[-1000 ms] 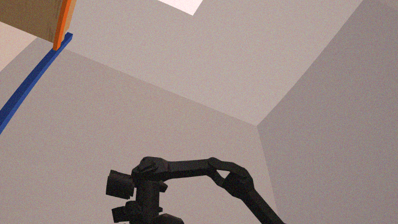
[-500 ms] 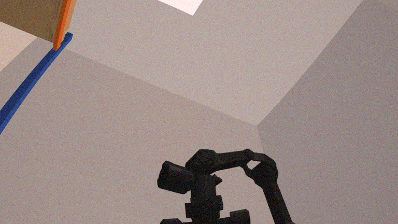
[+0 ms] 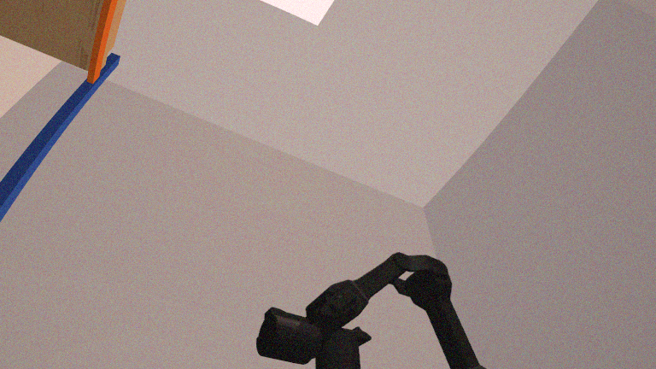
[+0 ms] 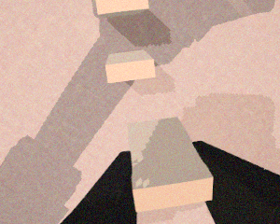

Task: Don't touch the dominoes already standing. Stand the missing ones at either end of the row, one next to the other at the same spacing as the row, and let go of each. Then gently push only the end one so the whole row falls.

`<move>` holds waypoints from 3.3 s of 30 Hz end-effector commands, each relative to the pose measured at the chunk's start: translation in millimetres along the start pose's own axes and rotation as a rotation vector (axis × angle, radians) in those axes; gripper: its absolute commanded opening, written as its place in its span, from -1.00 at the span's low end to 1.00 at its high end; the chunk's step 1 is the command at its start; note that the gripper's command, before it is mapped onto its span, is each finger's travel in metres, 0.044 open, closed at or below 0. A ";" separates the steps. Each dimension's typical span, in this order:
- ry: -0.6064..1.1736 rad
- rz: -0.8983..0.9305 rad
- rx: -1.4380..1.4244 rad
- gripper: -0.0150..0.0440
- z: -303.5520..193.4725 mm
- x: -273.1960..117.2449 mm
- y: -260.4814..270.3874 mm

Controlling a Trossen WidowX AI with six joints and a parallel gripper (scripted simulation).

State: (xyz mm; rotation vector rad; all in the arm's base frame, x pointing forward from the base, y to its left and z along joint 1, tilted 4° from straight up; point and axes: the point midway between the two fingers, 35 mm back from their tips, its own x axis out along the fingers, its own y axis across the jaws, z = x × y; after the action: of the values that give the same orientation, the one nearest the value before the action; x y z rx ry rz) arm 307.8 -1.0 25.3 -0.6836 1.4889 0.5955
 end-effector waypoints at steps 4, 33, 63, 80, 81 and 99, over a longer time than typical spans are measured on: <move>0.008 0.009 -0.002 -0.13 -5.7 46.7 5.2; 0.008 0.009 -0.002 1.00 -8.3 61.7 7.8; 0.011 0.000 1.287 1.00 -39.9 -43.5 -30.1; 0.009 -0.015 2.721 1.00 -87.7 -14.2 -63.0; 0.008 -0.016 2.792 1.00 -91.5 -12.1 -64.9; -0.010 -0.036 3.962 1.00 -132.9 9.3 -78.1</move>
State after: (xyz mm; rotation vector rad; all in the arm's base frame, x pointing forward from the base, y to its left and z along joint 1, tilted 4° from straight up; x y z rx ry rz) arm 297.5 -119.3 53.7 1.6578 0.7251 -1.6507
